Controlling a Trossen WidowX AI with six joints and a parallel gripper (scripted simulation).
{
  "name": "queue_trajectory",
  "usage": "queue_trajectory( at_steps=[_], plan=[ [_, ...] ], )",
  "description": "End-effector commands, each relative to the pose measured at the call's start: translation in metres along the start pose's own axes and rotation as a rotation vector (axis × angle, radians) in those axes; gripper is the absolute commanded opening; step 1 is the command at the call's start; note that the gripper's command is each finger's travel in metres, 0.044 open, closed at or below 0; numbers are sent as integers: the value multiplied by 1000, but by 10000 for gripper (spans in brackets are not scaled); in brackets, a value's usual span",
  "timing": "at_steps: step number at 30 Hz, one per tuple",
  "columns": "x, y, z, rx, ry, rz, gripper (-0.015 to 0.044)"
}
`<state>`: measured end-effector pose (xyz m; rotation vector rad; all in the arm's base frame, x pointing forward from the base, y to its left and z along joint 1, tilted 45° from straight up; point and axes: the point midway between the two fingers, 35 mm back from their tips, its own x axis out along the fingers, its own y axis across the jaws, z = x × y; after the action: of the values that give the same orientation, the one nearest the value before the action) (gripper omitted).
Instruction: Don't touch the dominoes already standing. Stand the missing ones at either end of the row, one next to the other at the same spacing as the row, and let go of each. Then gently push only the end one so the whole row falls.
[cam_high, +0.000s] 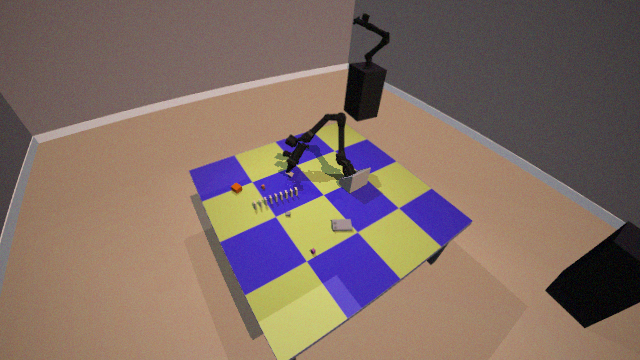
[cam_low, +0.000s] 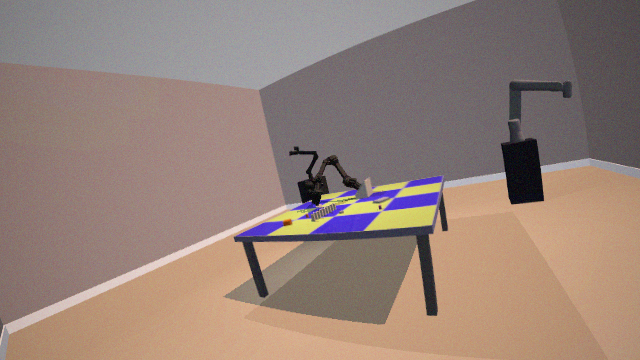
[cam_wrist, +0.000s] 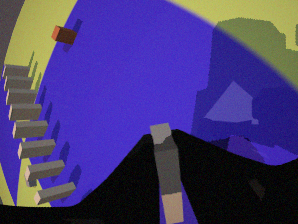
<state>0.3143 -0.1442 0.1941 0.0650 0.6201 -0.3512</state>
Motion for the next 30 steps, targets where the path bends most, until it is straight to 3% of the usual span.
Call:
queue_trajectory(
  at_steps=[1,14,30],
  plan=[
    [0,-5,4,9,-70,29,28],
    [-8,-28,19,-14,-342,103,28],
    [-44,-49,18,-188,-640,141,28]
  ],
)
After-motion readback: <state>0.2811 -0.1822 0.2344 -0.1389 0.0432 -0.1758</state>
